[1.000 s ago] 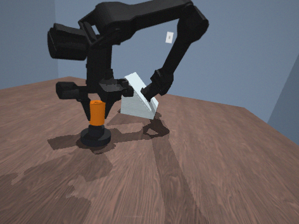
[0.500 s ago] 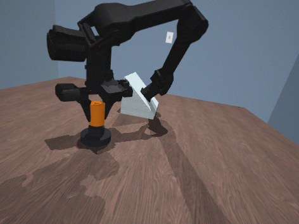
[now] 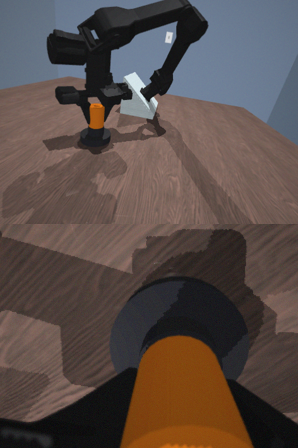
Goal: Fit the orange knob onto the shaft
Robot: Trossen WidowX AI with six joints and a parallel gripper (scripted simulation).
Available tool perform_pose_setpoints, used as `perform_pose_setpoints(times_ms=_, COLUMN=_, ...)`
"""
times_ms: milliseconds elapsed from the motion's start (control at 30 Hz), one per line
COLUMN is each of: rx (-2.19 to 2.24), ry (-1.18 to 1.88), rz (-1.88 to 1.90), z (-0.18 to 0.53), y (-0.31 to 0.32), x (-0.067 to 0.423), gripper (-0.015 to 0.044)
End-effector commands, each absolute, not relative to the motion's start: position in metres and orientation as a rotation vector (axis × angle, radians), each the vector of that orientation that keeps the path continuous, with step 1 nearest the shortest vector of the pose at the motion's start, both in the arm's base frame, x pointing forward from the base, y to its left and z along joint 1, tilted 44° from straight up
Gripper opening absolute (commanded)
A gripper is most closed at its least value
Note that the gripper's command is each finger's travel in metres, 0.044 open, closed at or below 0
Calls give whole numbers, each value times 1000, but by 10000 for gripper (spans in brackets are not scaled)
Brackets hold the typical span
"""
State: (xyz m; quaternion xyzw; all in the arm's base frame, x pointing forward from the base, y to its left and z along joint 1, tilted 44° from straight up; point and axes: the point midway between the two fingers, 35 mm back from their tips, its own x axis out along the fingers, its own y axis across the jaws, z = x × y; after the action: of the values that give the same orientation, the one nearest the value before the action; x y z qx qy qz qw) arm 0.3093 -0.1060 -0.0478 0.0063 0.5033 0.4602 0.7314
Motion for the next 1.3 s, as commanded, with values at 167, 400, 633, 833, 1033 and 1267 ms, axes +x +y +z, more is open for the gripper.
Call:
perform_pose_setpoints(times_ms=167, rx=58, ry=1121, rz=972, z=-47, y=-105, x=315, gripper=0)
perform_pose_setpoints(times_ms=400, rx=52, ry=1117, rz=976, z=-47, y=-105, x=315, gripper=0)
perform_pose_setpoints(times_ms=633, rx=27, ry=1102, rz=993, z=-47, y=-106, x=315, gripper=0)
perform_pose_setpoints(times_ms=833, rx=-20, ry=1073, rz=1025, z=-47, y=-105, x=315, gripper=0)
perform_pose_setpoints(times_ms=1033, rx=14, ry=1108, rz=1014, z=-48, y=-106, x=309, gripper=0)
perform_pose_setpoints(times_ms=1267, rx=14, ry=1108, rz=1014, z=-48, y=-106, x=309, gripper=131)
